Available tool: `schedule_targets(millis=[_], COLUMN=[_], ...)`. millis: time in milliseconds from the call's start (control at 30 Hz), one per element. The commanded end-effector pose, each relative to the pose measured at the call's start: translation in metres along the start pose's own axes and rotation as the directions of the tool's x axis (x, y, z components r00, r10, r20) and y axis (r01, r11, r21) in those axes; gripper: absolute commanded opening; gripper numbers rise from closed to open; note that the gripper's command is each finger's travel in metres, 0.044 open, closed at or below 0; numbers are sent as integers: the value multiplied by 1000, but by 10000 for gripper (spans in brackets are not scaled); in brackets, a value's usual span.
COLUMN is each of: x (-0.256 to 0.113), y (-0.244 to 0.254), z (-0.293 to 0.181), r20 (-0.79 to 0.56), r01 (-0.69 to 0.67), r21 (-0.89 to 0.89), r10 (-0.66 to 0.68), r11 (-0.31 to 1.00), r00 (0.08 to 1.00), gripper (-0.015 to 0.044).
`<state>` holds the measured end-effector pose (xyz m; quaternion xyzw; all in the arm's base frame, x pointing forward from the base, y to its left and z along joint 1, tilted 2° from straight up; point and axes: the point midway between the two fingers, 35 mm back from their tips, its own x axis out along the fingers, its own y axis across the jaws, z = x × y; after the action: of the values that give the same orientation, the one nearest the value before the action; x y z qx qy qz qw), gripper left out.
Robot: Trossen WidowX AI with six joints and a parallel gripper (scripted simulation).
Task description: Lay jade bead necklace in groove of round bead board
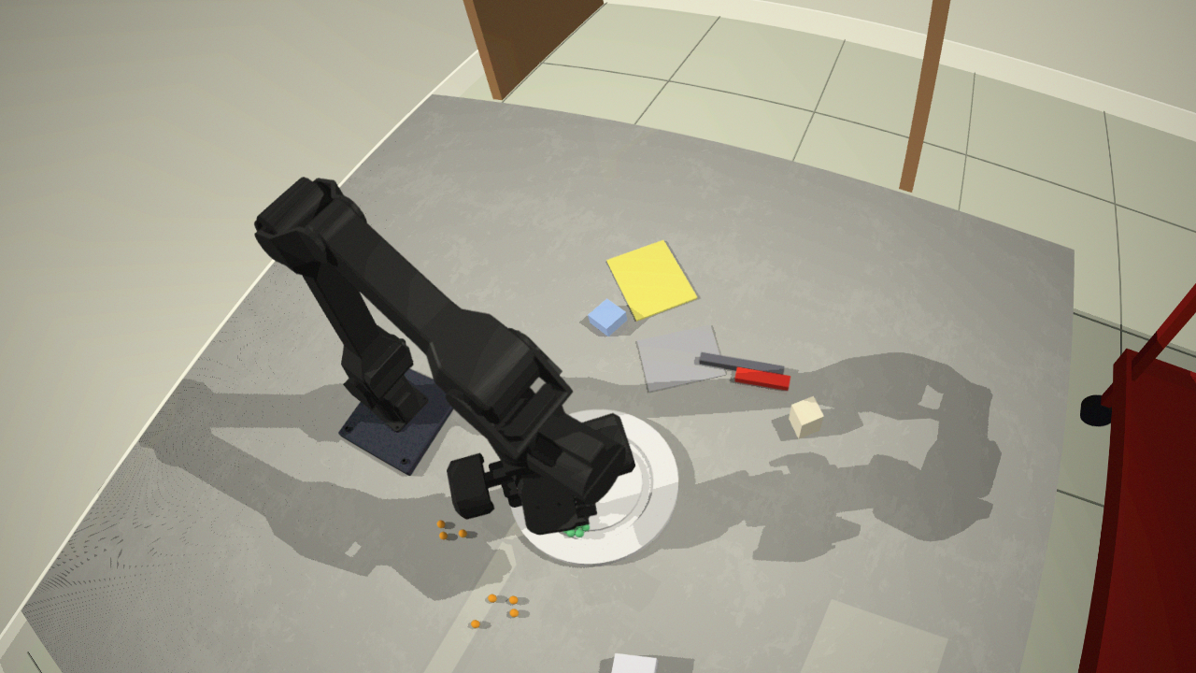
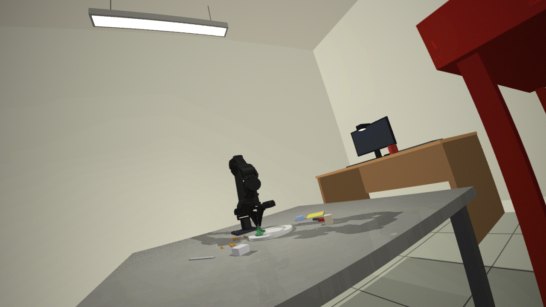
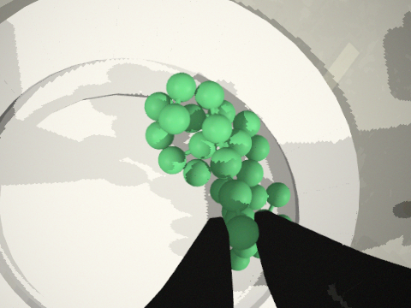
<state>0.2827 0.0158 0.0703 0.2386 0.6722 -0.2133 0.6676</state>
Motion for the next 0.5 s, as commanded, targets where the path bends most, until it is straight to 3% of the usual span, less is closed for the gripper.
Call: schedule_targets(millis=[0,467], x=[-2,-3], y=[6,47], z=[-2,-17], r20=[-3,-4], r01=[1,-2], r21=[-5,-5], r10=[-1,2], r11=[1000,1000], r00=[1000,1000], gripper=[0,0])
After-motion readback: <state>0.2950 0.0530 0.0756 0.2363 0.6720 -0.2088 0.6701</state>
